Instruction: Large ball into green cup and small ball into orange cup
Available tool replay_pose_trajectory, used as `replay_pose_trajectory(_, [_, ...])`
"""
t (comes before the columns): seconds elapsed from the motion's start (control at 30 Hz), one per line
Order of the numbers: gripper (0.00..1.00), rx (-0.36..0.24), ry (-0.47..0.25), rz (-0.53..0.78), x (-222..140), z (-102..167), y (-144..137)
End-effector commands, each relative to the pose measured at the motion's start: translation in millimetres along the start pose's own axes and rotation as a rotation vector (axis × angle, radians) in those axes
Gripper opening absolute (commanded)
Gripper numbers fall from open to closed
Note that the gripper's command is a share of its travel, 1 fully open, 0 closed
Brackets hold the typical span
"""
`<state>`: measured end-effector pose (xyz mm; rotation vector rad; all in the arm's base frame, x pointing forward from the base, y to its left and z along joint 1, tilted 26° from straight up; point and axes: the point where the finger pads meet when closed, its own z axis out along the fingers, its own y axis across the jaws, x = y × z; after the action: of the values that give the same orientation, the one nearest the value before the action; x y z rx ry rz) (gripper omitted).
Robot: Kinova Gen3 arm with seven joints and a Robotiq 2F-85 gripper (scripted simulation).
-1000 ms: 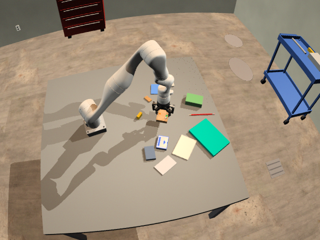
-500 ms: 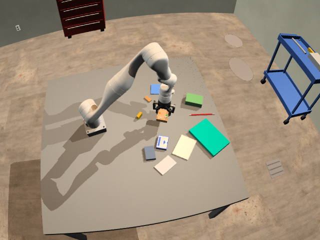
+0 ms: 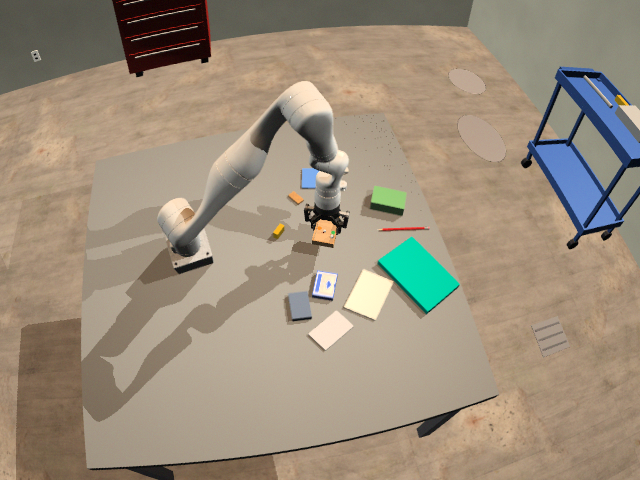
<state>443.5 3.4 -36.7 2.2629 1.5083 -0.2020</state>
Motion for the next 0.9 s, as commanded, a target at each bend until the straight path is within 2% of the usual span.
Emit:
replay_pose_trajectory(0.0, [0.73, -0.001, -0.014, -0.007, 3.9, -1.3, -0.5])
replay_pose_trajectory(0.2, [0.73, 0.013, -0.039, -0.007, 4.4, -1.2, -0.2])
replay_pose_trajectory(0.4, [0.73, 0.028, -0.022, -0.006, 4.1, -1.2, 0.1])
replay_pose_trajectory(0.63, [0.73, 0.016, 0.004, -0.006, 3.6, -1.3, -0.1])
replay_pose_trajectory(0.7, [0.73, 0.000, 0.002, -0.007, 3.6, -1.3, -0.4])
replay_pose_trajectory(0.87, [0.73, 0.004, -0.002, -0.007, 3.7, -1.3, -0.4])
